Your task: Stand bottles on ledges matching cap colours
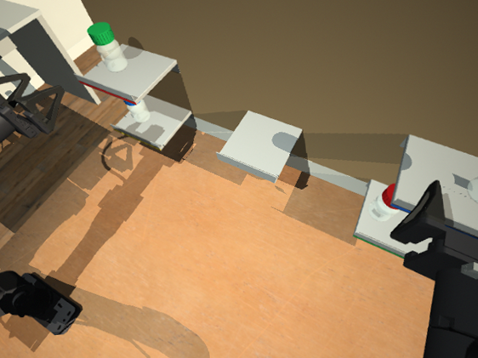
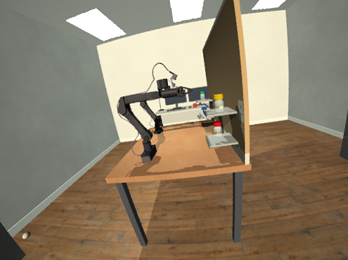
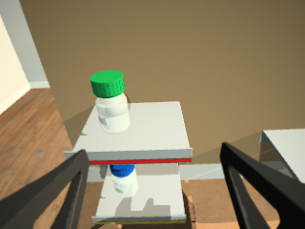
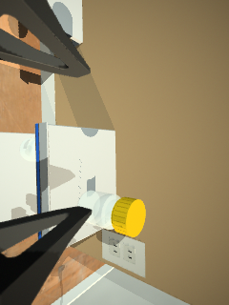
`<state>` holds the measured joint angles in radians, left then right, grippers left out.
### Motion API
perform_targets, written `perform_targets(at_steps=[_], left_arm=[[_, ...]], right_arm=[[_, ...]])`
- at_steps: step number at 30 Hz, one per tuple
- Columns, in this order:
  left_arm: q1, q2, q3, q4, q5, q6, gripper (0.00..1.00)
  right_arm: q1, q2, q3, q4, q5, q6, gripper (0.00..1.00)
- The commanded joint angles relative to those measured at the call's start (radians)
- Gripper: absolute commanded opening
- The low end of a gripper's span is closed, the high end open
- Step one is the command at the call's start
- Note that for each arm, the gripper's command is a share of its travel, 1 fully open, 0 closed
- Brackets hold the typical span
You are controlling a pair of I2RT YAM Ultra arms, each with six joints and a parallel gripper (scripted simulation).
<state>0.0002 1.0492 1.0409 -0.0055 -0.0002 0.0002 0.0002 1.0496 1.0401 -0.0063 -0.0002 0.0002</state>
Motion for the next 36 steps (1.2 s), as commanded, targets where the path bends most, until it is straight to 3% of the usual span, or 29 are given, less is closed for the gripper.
perform_targets(at_steps=[1, 18, 23, 32, 36], left_arm=[[0.000, -0.008, 0.014, 0.001, 0.000, -0.001, 1.00], [0.000, -0.002, 0.006, 0.006, 0.000, 0.000, 1.00], [0.038, 0.021, 0.047, -0.086, 0.070, -0.025, 1.00], [0.204, 0.135, 0.249, -0.225, 0.166, -0.036, 1.00], [0.222, 0.155, 0.283, -0.244, 0.177, -0.030, 1.00]], right_arm=[[0.000, -0.011, 0.018, 0.010, 0.000, -0.001, 1.00], [0.000, -0.003, 0.007, 0.006, 0.000, 0.000, 1.00], [-0.044, -0.026, -0.003, -0.046, -0.095, 0.002, 1.00], [-0.297, -0.075, 0.018, -0.105, -0.279, -0.015, 1.00], [-0.341, -0.077, 0.022, -0.112, -0.311, -0.016, 1.00]])
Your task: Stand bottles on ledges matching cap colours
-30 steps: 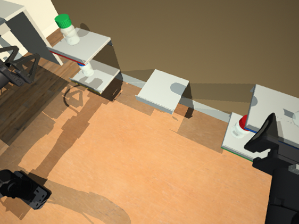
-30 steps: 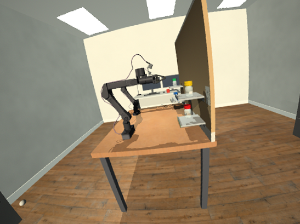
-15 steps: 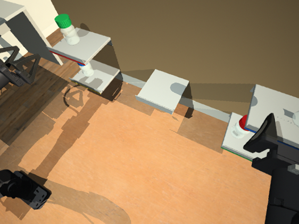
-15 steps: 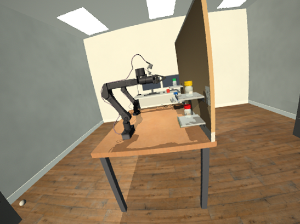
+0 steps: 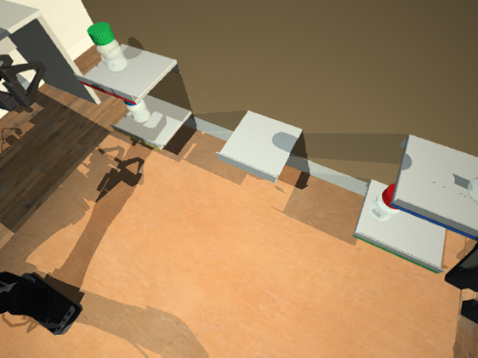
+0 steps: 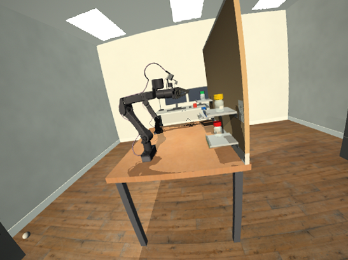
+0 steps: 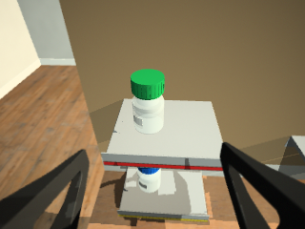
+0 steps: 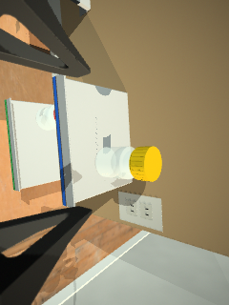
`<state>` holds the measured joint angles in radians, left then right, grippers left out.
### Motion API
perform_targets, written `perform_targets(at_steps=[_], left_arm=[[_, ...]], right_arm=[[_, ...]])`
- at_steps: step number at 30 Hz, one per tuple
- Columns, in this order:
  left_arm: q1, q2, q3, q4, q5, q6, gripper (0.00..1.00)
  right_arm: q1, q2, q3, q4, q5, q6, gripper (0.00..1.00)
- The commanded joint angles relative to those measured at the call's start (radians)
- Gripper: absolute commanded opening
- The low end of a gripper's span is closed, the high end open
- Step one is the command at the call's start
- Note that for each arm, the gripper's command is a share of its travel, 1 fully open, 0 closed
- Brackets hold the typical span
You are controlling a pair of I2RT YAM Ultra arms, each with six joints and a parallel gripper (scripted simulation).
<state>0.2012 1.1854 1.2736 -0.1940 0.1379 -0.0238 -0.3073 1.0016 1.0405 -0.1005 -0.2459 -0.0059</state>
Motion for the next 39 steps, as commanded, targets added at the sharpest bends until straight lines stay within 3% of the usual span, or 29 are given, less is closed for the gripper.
perform_targets(at_steps=[1, 21, 26, 30, 32, 39], left_arm=[[0.031, 0.028, 0.065, -0.060, 0.041, -0.007, 1.00], [0.043, 0.031, 0.088, -0.036, 0.044, -0.004, 1.00], [0.043, -0.001, -0.025, 0.110, 0.045, -0.001, 1.00], [0.045, -0.032, -0.196, 0.253, 0.045, 0.002, 1.00], [0.045, -0.032, -0.196, 0.253, 0.045, 0.002, 1.00], [0.047, -0.022, -0.475, 0.507, 0.048, 0.003, 1.00]], right_arm=[[-0.055, -0.030, 0.023, -0.020, -0.076, -0.011, 1.00], [-0.096, -0.021, 0.017, 0.006, -0.084, -0.004, 1.00], [-0.069, -0.051, -0.052, 0.095, -0.036, 0.001, 1.00], [-0.005, -0.097, -0.206, 0.224, 0.020, 0.009, 1.00], [-0.005, -0.097, -0.206, 0.224, 0.020, 0.009, 1.00], [0.140, -0.136, -0.504, 0.470, 0.123, 0.015, 1.00]])
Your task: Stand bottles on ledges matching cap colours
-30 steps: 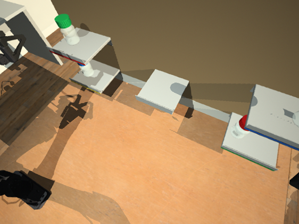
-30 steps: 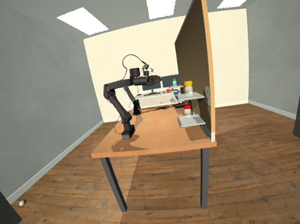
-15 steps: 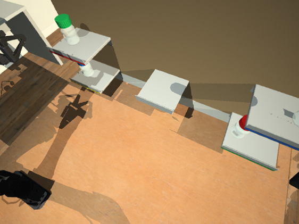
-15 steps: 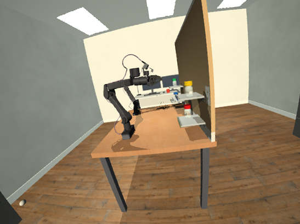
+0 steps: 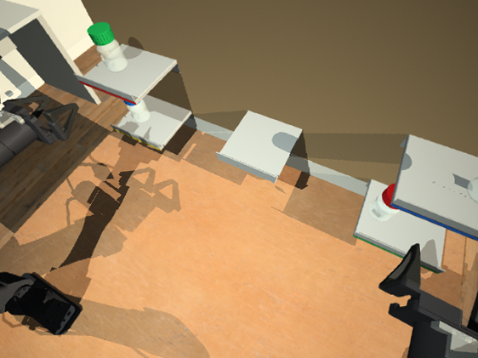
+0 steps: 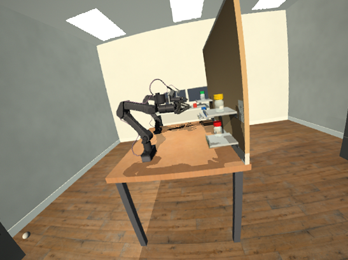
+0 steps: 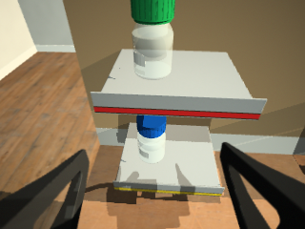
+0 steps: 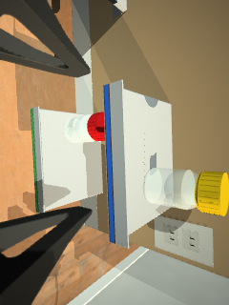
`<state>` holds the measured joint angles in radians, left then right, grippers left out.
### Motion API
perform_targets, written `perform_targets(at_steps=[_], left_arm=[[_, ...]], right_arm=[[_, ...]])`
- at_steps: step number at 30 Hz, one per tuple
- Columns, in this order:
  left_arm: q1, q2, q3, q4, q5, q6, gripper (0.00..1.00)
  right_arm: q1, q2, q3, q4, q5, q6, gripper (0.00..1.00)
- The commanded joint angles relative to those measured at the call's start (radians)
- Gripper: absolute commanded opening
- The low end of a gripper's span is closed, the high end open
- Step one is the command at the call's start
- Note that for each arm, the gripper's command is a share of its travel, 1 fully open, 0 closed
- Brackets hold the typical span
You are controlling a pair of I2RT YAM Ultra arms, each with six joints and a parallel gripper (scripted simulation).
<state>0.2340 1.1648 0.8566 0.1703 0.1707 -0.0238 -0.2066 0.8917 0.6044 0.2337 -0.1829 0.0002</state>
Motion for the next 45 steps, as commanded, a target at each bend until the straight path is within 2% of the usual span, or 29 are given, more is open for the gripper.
perform_targets(at_steps=[1, 8, 16, 39, 45], left_arm=[[0.015, 0.003, -0.095, 0.177, 0.015, 0.003, 1.00], [0.017, 0.056, -0.242, 0.339, 0.017, 0.003, 1.00], [0.018, 0.085, -0.279, 0.366, 0.019, 0.000, 1.00], [0.012, 0.078, -0.269, 0.370, 0.011, 0.000, 1.00], [0.012, 0.059, -0.247, 0.284, 0.018, -0.002, 1.00]], right_arm=[[0.061, -0.025, -0.109, 0.173, 0.074, 0.011, 1.00], [0.165, 0.038, -0.280, 0.366, 0.143, 0.011, 1.00], [0.201, 0.098, -0.337, 0.458, 0.167, 0.010, 1.00], [0.200, 0.104, -0.334, 0.460, 0.161, 0.006, 1.00], [0.175, 0.113, -0.334, 0.458, 0.096, 0.000, 1.00]])
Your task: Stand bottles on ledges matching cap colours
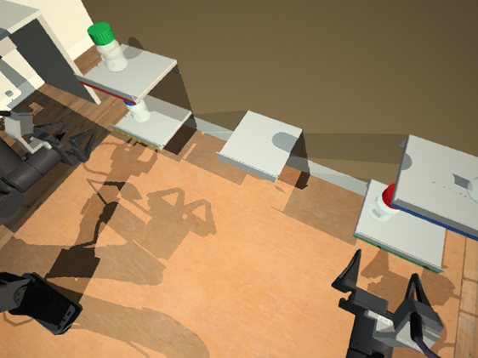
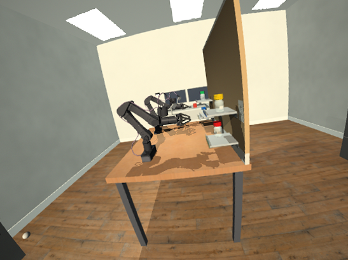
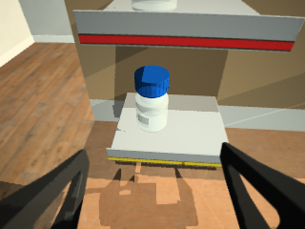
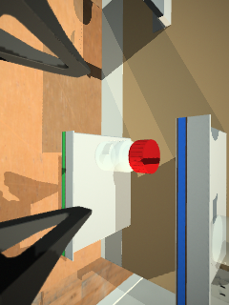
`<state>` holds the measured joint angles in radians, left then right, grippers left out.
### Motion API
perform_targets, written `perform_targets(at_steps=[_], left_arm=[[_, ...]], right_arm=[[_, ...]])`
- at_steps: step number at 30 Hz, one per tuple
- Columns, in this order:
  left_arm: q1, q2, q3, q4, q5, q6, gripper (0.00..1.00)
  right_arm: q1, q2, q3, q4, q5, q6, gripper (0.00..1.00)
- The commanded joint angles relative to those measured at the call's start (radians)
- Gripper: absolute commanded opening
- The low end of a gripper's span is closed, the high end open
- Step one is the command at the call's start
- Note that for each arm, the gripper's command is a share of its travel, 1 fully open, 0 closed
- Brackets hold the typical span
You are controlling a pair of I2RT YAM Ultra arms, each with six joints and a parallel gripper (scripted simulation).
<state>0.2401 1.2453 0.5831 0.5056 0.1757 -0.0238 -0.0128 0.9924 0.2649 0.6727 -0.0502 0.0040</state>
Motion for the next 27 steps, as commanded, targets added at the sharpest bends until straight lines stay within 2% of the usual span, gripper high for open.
perform_targets(at_steps=[1, 5, 9, 14, 16, 20, 27], left_arm=[[0.005, -0.030, 0.037, -0.091, 0.013, -0.002, 1.00], [0.004, -0.079, 0.120, -0.252, 0.003, -0.005, 1.00], [0.002, -0.120, 0.271, -0.420, 0.001, -0.007, 1.00], [0.001, -0.089, 0.468, -0.577, -0.002, -0.007, 1.00], [0.001, -0.089, 0.468, -0.577, -0.002, -0.007, 1.00], [-0.002, -0.063, 0.615, -0.679, -0.005, -0.006, 1.00], [-0.005, -0.026, 0.757, -0.759, -0.008, -0.005, 1.00]], right_arm=[[-0.039, 0.011, 0.006, 0.031, -0.064, -0.009, 1.00], [-0.141, 0.018, 0.023, 0.037, -0.144, -0.016, 1.00], [-0.257, 0.041, 0.034, 0.050, -0.216, -0.019, 1.00], [-0.348, 0.074, 0.049, 0.064, -0.268, -0.021, 1.00], [-0.348, 0.074, 0.049, 0.064, -0.268, -0.021, 1.00], [-0.386, 0.089, 0.055, 0.069, -0.282, -0.018, 1.00], [-0.388, 0.096, 0.058, 0.072, -0.283, -0.017, 1.00]])
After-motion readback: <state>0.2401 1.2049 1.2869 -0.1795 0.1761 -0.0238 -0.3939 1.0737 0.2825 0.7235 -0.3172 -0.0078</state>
